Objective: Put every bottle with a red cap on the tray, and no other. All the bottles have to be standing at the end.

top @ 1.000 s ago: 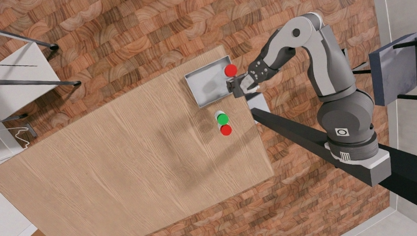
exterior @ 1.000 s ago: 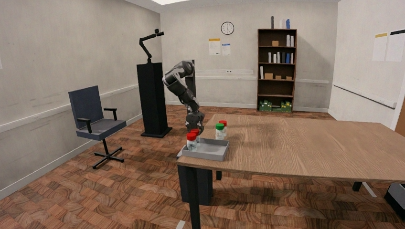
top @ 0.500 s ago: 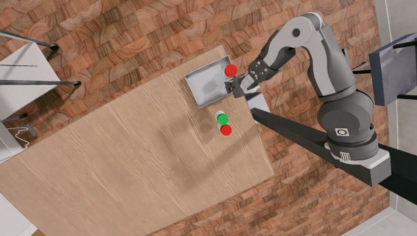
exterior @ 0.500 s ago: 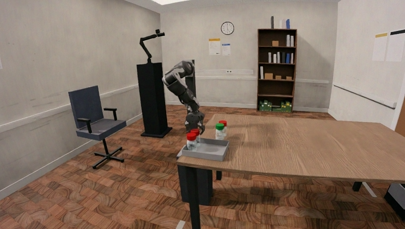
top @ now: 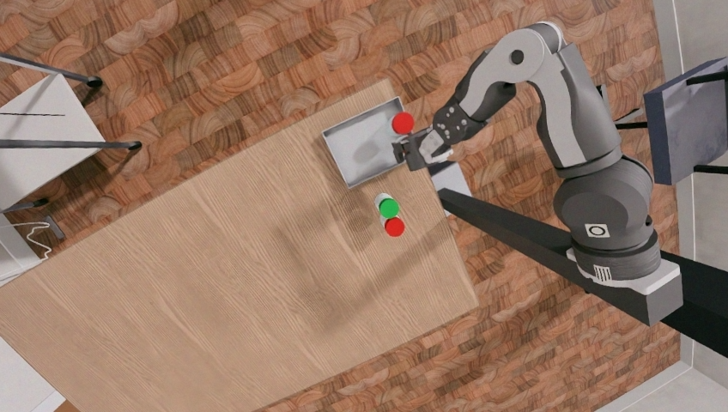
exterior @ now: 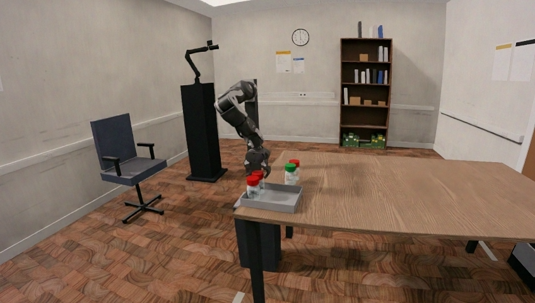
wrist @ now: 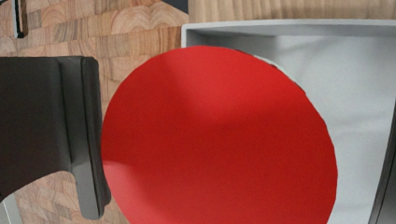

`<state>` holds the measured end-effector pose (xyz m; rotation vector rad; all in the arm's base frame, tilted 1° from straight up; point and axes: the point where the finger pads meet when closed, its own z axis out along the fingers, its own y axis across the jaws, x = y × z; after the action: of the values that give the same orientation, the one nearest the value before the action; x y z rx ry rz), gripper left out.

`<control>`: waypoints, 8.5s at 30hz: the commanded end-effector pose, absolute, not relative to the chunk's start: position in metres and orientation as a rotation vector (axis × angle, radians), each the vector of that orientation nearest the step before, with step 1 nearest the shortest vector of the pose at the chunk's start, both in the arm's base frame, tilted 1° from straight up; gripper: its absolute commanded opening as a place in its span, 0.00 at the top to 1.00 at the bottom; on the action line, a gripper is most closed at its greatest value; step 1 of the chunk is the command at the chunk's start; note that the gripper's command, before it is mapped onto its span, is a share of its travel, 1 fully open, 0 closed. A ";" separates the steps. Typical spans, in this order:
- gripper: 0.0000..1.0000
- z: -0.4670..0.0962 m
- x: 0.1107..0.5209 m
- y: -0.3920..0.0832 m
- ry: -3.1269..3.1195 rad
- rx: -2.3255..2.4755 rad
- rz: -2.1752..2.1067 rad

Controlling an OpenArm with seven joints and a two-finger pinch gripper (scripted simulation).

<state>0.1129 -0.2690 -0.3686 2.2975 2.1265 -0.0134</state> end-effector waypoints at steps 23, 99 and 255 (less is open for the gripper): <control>0.48 -0.368 0.113 -0.269 2.125 2.297 -0.011; 0.48 -0.274 0.112 -0.268 2.127 2.298 -0.011; 0.58 -0.342 0.252 -0.073 2.667 1.633 -0.010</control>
<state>0.2497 -0.0738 -0.3433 1.6400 2.6692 -0.0253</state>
